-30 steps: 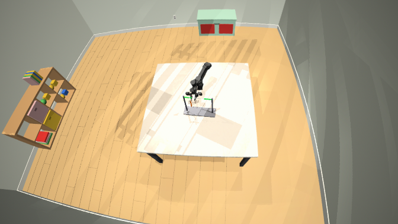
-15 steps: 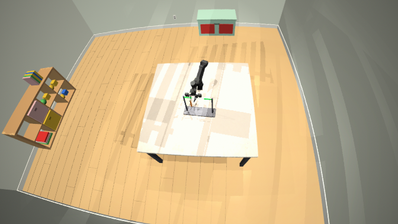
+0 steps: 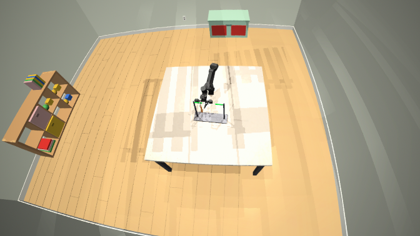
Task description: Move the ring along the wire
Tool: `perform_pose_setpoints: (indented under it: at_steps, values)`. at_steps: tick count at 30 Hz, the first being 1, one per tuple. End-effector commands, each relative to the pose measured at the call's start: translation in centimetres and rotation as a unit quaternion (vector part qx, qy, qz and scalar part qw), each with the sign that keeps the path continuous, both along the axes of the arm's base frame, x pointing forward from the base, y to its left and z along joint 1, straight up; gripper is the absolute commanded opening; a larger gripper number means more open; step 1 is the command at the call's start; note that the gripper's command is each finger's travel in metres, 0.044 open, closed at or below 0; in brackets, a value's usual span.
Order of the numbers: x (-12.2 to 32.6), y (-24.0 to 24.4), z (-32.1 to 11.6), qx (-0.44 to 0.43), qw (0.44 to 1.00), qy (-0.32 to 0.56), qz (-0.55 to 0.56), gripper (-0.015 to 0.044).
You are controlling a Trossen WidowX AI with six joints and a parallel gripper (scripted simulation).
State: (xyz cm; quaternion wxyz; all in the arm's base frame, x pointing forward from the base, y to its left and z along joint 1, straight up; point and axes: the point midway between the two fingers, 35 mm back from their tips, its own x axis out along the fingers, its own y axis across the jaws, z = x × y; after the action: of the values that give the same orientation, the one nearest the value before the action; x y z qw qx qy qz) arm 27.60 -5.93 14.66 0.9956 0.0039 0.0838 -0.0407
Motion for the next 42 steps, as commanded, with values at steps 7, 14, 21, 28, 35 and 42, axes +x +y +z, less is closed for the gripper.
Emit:
perform_pose_setpoints:
  at_steps: [7, 14, 21, 28, 35, 42]
  values:
    - [1.5, -0.3, 0.3, -0.003, 1.000, -0.004, -0.002, 0.0160]
    - [2.5, -0.4, 0.2, -0.003, 1.000, -0.004, -0.002, 0.0160]
    - [3.5, -0.5, 0.0, -0.003, 1.000, -0.005, -0.002, 0.0160]
    - [4.5, -0.6, -0.3, -0.003, 1.000, -0.005, -0.002, 0.0160]
    - [5.6, -0.7, -0.7, -0.003, 1.000, -0.006, -0.002, 0.0160]
    - [6.4, -0.7, -1.1, -0.003, 1.000, -0.006, -0.002, 0.0160]
